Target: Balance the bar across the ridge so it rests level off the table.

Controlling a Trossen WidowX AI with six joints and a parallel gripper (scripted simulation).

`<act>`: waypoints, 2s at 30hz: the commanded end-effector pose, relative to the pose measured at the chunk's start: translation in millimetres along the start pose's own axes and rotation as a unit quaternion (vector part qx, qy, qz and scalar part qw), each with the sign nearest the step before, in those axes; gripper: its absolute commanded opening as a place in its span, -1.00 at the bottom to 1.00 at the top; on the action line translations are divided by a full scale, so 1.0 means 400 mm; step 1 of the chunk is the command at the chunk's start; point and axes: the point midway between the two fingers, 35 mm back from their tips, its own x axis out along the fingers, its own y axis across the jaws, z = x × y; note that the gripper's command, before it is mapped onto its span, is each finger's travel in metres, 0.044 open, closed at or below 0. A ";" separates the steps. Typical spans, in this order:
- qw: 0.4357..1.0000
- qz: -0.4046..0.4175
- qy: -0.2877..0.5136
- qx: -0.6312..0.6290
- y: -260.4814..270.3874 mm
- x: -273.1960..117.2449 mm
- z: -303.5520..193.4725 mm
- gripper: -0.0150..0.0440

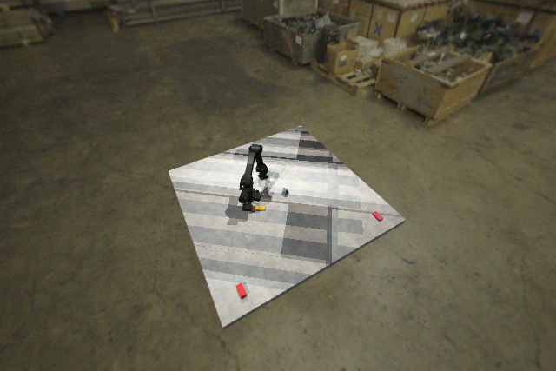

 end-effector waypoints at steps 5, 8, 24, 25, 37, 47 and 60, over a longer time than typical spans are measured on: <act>1.000 0.003 -0.002 -0.003 0.004 0.035 0.002 0.58; 1.000 0.003 -0.002 -0.003 0.004 0.041 0.002 0.58; 1.000 0.003 -0.001 0.000 0.004 0.040 0.001 0.22; 1.000 0.003 -0.001 0.000 0.004 0.040 0.001 0.13; 1.000 0.003 -0.001 0.000 0.002 0.031 0.001 -0.41; 1.000 0.003 -0.001 -0.001 -0.008 -0.032 -0.001 -0.49; 1.000 0.003 -0.001 -0.002 -0.013 -0.116 -0.002 -0.49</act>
